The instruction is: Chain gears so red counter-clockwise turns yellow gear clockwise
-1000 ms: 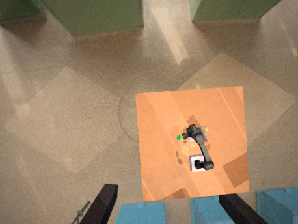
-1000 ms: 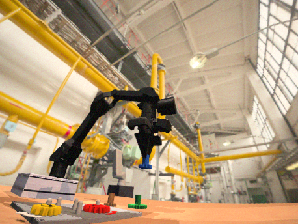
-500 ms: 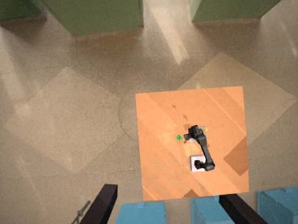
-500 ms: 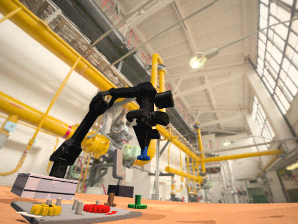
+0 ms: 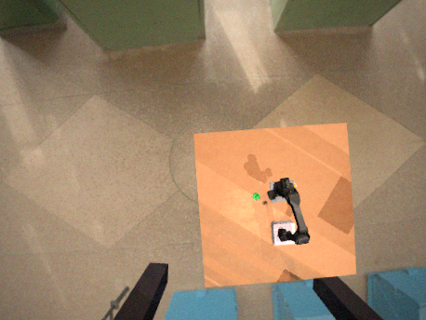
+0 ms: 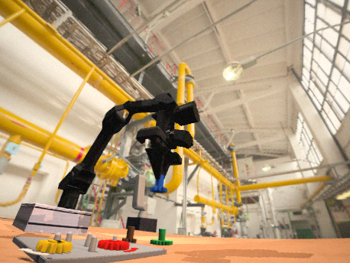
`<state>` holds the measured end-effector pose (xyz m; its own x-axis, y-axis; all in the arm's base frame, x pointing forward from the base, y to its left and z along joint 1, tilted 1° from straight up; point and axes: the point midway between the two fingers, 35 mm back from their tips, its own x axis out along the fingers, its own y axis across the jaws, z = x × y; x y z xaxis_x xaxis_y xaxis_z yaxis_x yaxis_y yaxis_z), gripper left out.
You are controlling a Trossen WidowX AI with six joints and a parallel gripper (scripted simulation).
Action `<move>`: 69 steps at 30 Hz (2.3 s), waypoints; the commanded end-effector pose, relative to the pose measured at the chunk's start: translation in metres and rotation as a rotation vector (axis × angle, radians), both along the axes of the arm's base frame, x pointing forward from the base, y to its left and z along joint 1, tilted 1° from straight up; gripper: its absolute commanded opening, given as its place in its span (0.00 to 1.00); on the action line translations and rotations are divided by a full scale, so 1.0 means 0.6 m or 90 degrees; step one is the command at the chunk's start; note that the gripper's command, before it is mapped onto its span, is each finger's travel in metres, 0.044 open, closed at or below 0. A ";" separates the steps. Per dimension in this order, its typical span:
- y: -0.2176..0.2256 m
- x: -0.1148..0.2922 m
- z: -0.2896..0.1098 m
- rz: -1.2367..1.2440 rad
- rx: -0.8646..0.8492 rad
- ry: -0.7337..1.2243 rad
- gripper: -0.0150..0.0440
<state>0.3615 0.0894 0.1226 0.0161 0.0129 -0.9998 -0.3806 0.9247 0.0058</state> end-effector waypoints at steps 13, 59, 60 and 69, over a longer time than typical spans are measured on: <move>-0.069 -0.002 -0.033 0.003 -0.002 -0.003 0.25; -0.210 -0.046 -0.107 0.003 -0.006 -0.001 0.25; -0.210 -0.046 -0.107 0.003 -0.006 -0.001 0.25; -0.210 -0.046 -0.107 0.003 -0.006 -0.001 0.25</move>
<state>0.3335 -0.0357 0.0582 0.0159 0.0080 -0.9998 -0.3801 0.9249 0.0014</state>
